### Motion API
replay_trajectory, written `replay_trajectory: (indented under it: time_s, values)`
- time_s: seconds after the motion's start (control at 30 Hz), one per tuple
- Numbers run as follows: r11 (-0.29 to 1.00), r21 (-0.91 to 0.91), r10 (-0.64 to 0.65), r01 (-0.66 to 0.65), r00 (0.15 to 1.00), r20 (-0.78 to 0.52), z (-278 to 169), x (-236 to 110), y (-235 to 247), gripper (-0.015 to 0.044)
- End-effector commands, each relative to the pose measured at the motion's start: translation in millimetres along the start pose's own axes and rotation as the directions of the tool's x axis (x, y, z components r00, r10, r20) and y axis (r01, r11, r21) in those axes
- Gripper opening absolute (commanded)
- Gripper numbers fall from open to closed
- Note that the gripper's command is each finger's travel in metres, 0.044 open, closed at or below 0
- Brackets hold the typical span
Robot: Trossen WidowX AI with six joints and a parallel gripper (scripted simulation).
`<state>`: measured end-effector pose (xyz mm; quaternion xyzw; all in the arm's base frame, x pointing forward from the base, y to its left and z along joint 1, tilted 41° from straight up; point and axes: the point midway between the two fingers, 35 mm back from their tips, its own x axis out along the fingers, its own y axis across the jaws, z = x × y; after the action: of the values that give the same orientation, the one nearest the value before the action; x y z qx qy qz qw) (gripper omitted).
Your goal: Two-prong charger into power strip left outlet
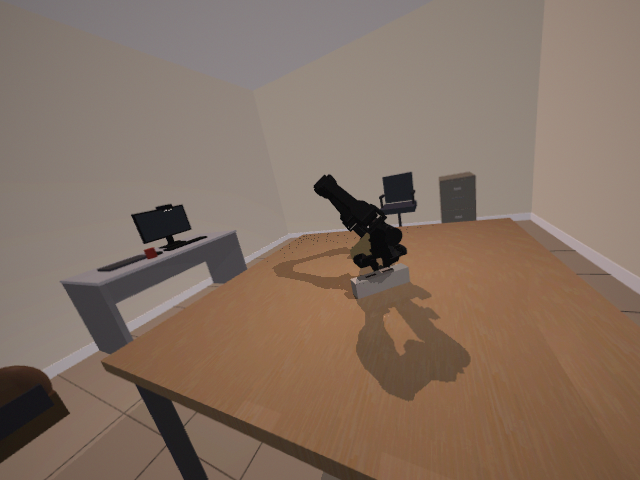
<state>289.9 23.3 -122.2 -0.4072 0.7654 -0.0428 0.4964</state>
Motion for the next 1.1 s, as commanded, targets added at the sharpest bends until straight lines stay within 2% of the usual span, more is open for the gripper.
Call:
replay_trajectory:
  time_s: [0.0, 1.07]
  values:
    - [1.0, 0.012, 0.006, -0.006, 1.0, 0.019, 4.3, -1.0, 0.6, 0.0]
    - [1.0, -0.001, 0.002, -0.002, 1.0, -0.003, -0.2, 1.2, 0.6, 0.0]
